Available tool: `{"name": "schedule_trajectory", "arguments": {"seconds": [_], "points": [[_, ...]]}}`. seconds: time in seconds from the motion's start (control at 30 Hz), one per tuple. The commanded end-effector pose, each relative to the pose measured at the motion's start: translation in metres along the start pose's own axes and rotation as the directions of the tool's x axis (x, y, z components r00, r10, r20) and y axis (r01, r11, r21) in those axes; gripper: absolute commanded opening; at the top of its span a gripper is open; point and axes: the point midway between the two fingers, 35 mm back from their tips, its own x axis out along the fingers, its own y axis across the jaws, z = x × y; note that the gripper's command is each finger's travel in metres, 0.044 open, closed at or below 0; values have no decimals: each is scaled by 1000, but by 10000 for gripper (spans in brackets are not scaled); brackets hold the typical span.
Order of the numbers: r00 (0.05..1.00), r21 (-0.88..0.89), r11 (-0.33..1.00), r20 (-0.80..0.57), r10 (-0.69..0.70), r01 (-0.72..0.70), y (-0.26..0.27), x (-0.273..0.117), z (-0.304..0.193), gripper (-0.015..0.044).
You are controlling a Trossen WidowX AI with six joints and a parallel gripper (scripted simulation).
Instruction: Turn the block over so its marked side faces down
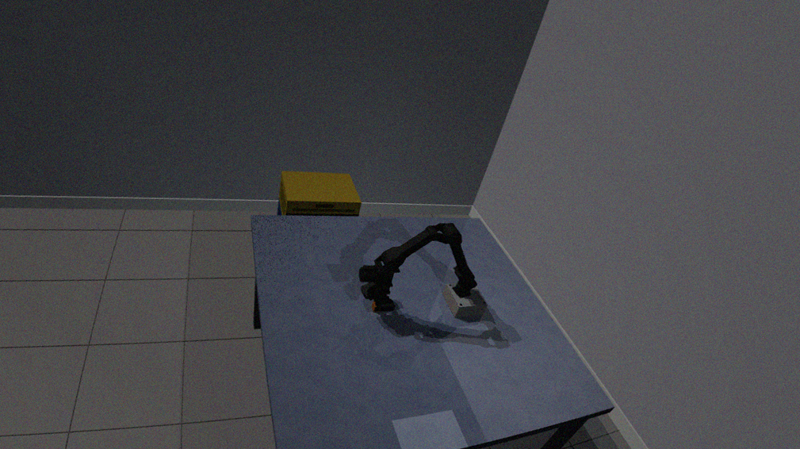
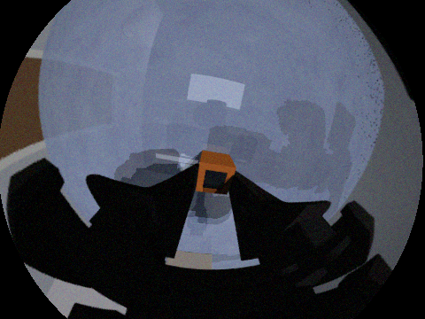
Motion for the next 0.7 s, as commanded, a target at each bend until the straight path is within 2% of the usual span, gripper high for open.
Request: {"name": "schedule_trajectory", "arguments": {"seconds": [0.0,0.07,0.1,0.27,0.43,0.67], "points": [[1000,4,1000,-4,-2,2,0,2,-2,38],[1000,4,1000,-4,-2,2,0,2,-2,25],[1000,4,1000,-4,-2,2,0,0,-1,0],[1000,4,1000,-4,-2,2,0,-29,-1,0],[1000,4,1000,6,-2,2,0,-28,-1,0],[994,3,1000,107,-3,2,0,-22,1,0]]}}
